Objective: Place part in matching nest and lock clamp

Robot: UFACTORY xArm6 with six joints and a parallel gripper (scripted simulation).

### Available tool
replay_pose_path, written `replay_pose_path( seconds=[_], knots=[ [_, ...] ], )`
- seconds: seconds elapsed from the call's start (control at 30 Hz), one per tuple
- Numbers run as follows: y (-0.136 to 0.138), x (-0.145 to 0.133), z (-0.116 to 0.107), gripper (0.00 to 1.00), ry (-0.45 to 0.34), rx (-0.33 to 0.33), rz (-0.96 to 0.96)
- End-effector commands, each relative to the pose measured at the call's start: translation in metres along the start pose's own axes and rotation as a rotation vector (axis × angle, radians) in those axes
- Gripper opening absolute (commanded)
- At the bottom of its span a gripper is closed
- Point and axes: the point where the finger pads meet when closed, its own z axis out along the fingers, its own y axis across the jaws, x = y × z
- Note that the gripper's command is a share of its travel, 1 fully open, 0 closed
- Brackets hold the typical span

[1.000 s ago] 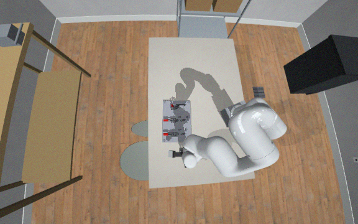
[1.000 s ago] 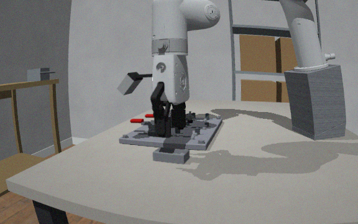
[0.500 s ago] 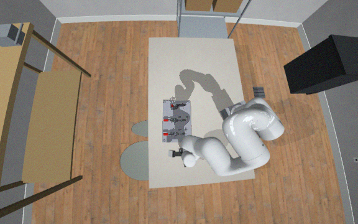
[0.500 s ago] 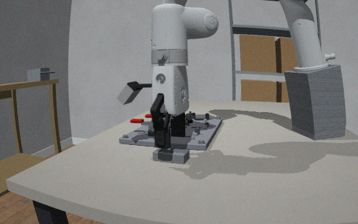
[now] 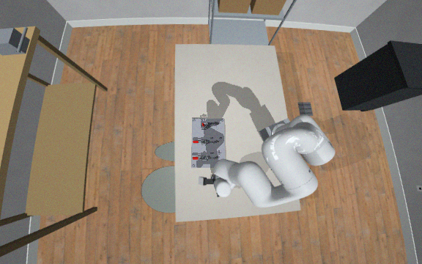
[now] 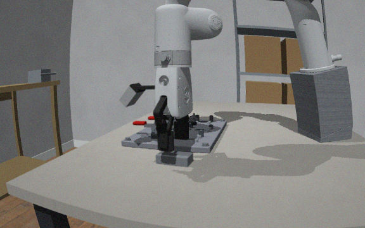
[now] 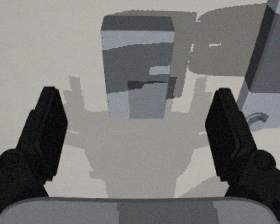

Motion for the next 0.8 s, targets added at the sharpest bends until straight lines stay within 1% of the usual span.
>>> replay_pose_path(
  seconds=[0.0, 0.33, 0.77],
  knots=[
    [-0.001, 0.001, -0.001, 1.0, 0.003, 0.002, 0.0],
    [-0.001, 0.001, 0.002, 1.0, 0.003, 0.002, 0.0],
    [-0.001, 0.001, 0.022, 1.0, 0.003, 0.002, 0.0]
  ],
)
